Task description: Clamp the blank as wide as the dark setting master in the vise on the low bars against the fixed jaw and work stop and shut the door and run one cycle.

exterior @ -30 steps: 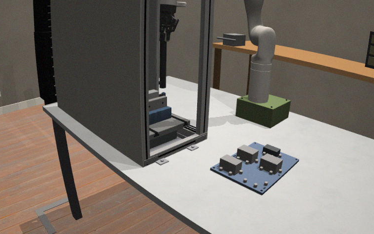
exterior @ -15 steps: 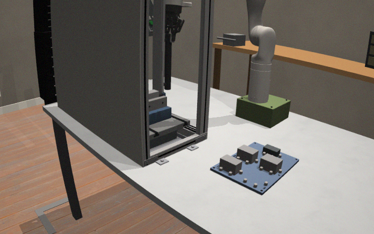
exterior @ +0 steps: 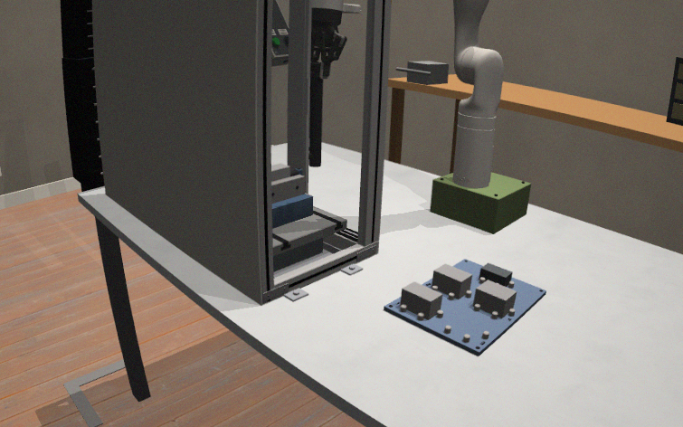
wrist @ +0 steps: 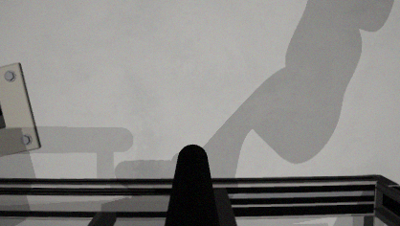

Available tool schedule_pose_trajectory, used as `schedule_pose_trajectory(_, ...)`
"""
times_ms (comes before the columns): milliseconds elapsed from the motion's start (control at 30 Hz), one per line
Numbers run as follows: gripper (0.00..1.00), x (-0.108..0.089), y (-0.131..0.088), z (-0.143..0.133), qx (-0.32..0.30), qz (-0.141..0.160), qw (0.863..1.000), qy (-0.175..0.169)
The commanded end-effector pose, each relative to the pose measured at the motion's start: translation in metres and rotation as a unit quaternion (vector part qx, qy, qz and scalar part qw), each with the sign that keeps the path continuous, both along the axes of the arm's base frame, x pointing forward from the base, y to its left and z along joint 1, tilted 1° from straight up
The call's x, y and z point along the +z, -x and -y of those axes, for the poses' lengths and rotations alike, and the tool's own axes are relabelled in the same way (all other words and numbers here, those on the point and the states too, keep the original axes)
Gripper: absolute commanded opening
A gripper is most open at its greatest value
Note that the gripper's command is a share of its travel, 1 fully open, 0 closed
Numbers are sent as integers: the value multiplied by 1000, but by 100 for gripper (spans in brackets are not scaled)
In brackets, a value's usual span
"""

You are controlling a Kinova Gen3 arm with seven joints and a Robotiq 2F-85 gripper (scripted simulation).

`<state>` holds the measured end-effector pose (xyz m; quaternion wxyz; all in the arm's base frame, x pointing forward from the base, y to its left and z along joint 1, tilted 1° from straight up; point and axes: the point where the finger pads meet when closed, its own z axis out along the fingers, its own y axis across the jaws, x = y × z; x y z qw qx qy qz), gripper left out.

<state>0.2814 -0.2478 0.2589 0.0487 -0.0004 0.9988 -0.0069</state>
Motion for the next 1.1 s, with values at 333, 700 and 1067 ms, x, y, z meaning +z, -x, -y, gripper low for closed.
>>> schedule_pose_trajectory(333, 39, 1, -1, -25, 6, 1, 1000, -1)
schedule_pose_trajectory(700, 39, 1, -1, -49, 7, 1, 1000, -2)
schedule_pose_trajectory(1067, 39, 0, -1, -85, 7, 1, 1000, -2)
